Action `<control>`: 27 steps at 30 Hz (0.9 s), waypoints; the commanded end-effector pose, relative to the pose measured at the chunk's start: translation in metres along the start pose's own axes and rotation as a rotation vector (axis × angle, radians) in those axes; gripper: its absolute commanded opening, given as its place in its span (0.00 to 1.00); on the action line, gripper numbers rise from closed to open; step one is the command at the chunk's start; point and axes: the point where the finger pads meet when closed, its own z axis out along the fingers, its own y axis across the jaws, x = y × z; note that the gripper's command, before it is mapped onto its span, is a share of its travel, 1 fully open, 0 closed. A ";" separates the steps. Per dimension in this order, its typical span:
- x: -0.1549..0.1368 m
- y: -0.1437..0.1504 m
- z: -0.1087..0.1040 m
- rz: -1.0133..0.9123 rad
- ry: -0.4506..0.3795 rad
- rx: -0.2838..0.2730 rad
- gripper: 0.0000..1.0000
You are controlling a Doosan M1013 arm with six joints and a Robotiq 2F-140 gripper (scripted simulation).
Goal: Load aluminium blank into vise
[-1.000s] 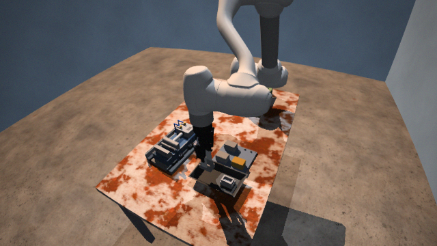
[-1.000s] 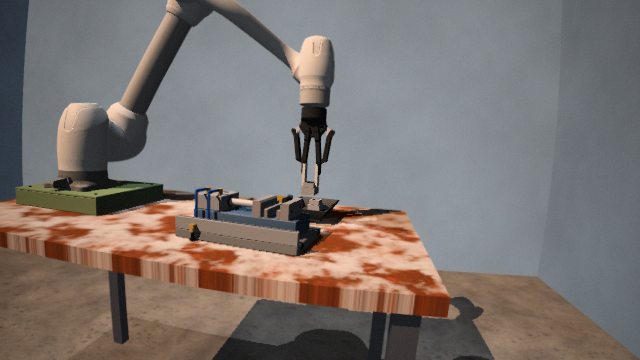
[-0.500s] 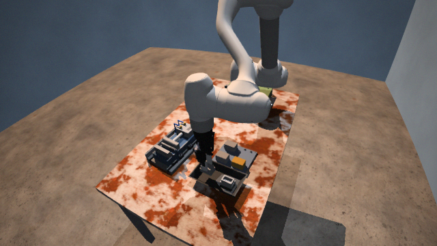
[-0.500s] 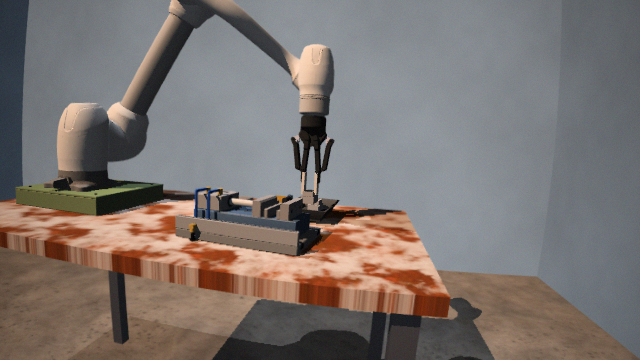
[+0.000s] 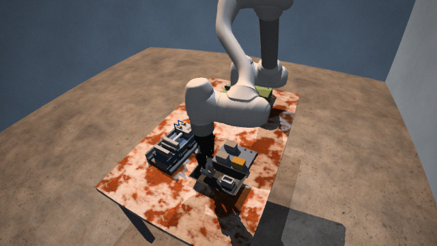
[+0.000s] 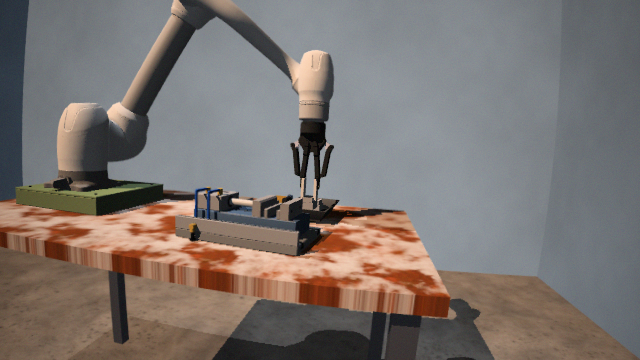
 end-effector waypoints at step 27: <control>0.003 0.001 0.011 0.002 0.001 -0.006 0.00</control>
